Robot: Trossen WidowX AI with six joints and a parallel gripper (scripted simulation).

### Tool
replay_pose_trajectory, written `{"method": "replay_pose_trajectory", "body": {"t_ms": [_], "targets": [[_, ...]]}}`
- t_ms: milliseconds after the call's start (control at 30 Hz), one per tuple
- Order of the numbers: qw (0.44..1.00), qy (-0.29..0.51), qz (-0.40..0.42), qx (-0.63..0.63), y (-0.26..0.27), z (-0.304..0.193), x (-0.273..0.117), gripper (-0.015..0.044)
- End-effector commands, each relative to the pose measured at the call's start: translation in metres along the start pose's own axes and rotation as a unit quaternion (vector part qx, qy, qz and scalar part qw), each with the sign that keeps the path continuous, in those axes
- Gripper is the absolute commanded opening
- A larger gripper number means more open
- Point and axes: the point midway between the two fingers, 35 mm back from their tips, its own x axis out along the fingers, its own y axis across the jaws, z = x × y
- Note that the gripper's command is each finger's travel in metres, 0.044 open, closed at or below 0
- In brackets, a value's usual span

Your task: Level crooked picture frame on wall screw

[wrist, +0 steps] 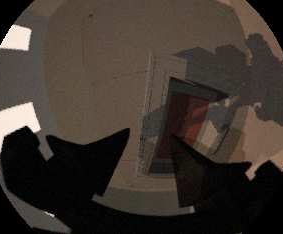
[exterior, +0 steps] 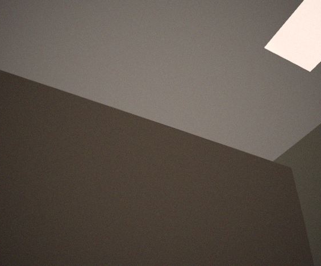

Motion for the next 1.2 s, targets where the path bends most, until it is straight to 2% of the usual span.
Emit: {"method": "replay_pose_trajectory", "body": {"t_ms": [0, 933, 1167], "targets": [[1.0, 0.001, 0.003, -0.002, 0.0015, -0.0011, 0.0008, 0.026], [1.0, 0.001, 0.003, -0.002, 0.0022, -0.0014, 0.0011, 0.026], [1.0, 0.001, 0.003, -0.002, 0.0022, -0.0014, 0.0011, 0.0076]]}}
